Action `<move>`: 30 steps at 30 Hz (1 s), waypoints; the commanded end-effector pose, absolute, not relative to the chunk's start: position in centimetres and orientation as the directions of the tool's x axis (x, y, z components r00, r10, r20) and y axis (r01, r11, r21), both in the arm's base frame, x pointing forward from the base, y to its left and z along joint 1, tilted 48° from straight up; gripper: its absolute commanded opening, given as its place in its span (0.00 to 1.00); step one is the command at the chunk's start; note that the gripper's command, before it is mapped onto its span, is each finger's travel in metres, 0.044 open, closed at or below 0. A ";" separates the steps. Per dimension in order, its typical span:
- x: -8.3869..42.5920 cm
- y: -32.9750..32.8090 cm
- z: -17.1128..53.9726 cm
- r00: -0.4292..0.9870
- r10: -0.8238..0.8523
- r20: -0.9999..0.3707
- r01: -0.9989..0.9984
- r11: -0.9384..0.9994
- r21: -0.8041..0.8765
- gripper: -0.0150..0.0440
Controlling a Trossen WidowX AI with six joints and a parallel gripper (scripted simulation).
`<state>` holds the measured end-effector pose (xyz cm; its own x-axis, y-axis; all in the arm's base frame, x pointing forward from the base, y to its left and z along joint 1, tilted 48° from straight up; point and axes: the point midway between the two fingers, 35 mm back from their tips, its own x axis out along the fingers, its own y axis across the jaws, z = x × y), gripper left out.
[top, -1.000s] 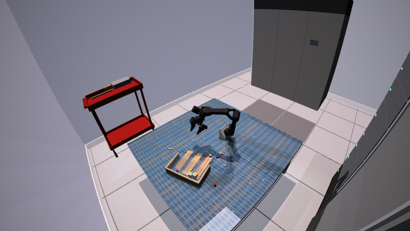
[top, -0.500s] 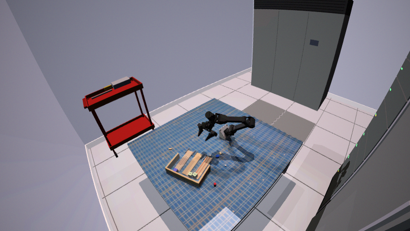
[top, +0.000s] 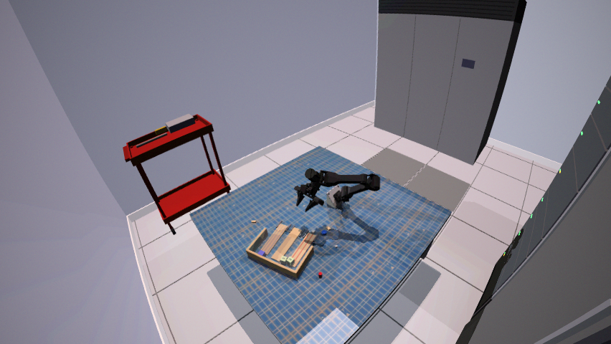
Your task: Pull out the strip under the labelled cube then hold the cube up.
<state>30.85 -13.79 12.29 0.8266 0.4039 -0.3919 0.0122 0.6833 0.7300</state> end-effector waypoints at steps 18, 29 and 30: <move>35.2 -1.8 10.7 0.059 0.735 -0.675 -0.255 0.665 0.702 0.25; 35.2 -1.8 10.7 0.059 0.735 -0.675 -0.255 0.665 0.702 0.25; 35.2 -1.8 10.7 0.059 0.735 -0.675 -0.255 0.665 0.702 0.25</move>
